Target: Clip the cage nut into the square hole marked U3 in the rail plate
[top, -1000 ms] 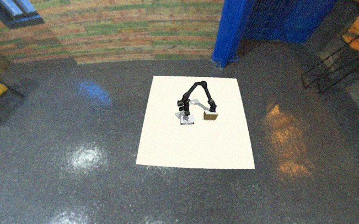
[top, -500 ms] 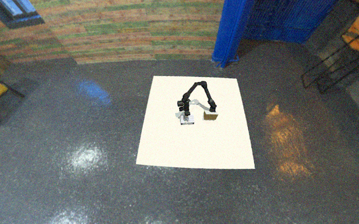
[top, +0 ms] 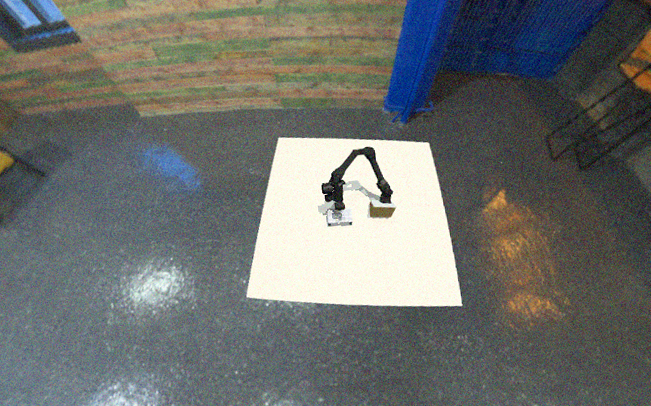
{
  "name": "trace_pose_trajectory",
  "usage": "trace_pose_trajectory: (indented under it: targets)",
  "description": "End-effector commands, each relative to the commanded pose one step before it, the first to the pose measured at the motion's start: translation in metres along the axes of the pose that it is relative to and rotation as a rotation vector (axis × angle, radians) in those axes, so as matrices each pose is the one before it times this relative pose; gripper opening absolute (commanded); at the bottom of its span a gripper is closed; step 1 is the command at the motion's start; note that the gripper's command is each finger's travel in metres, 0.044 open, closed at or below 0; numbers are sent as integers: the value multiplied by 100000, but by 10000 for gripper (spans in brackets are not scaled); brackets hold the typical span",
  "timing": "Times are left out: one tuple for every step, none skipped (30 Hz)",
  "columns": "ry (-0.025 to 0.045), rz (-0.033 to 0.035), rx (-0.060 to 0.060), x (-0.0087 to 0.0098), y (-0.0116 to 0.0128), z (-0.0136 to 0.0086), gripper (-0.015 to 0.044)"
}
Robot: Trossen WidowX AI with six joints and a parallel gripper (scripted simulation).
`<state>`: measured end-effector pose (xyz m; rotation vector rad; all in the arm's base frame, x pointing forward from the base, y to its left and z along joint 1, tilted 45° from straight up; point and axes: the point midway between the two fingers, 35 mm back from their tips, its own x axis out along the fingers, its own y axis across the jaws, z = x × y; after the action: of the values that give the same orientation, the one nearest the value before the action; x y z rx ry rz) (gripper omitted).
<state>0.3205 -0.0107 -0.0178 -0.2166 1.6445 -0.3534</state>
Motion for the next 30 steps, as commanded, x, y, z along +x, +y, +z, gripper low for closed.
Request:
trace_pose_trajectory:
  targets:
    - [-67, -1481, 182, -34, 69, 5, 29]
    - [-2, -459, 10, 3, 23, 0, 29]
    - [-5, -463, 10, 3, 23, 1, 29]
    - [-6, -378, 8, 2, 19, 1, 29]
    - [-4, -228, 5, 1, 11, 0, 29]
    - [-2, -76, 2, 0, 4, 0, 29]
    - [0, -71, 2, 0, 4, 0, 29]
    - [0, -121, 3, 0, 6, 0, 29]
    - [0, -180, 4, 0, 9, 0, 29]
    - [-1, -255, 6, 1, 13, 0, 29]
    - [-2, -265, 6, 0, 13, 0, 29]
    - [-3, -292, 6, 0, 14, 0, 29]
    - [4, -81, 2, 1, 3, 0, 29]
    - [8, -165, 5, 2, 7, -1, 29]
    - [11, -234, 7, 3, 10, -1, 29]
    - [13, -307, 9, 4, 13, -1, 29]
    - [14, -383, 11, 4, 16, -1, 29]
    - [15, -457, 13, 5, 19, -1, 29]
    - [13, -498, 13, 5, 21, -1, 29]
    - [10, -507, 13, 5, 21, -1, 29]
    - [7, -508, 12, 4, 21, -1, 29]
    - [4, -508, 12, 4, 21, 0, 29]
    - [1, -508, 11, 3, 21, 0, 29]
    - [-3, -509, 11, 3, 21, 0, 29]
    - [-6, -509, 10, 3, 21, 0, 29]
    - [-9, -509, 10, 2, 21, 0, 29]
    - [-12, -509, 9, 2, 21, 0, 29]
    - [-16, -509, 9, 1, 21, 1, 29]
    - [-15, -418, 7, 1, 17, 1, 29]
    - [-10, -253, 4, 0, 11, 0, 29]
